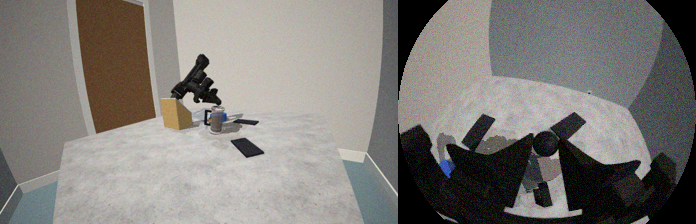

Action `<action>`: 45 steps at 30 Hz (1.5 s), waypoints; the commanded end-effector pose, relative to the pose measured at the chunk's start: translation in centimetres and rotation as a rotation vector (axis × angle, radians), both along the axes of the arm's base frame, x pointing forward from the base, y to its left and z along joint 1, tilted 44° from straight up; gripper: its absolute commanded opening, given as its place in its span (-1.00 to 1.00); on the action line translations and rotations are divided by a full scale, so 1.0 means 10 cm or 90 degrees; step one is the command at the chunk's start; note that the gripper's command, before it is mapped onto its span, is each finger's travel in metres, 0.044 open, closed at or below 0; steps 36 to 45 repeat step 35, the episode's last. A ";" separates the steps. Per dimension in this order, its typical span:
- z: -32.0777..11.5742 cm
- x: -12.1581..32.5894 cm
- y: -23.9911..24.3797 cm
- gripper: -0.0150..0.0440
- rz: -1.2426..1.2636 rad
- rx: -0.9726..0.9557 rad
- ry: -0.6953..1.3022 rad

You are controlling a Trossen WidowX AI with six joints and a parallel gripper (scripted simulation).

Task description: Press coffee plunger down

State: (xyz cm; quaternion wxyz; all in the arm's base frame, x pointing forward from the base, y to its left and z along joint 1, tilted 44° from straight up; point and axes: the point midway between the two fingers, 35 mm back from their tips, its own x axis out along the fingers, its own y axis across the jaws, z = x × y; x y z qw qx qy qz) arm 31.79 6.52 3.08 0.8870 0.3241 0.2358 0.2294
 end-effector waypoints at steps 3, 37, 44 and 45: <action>0.00 0.00 0.00 0.34 0.000 0.000 0.001; 0.60 -0.30 -0.56 1.00 0.003 0.001 0.011; 0.60 -0.30 -0.56 1.00 0.003 0.001 0.011; 0.60 -0.30 -0.56 1.00 0.003 0.001 0.011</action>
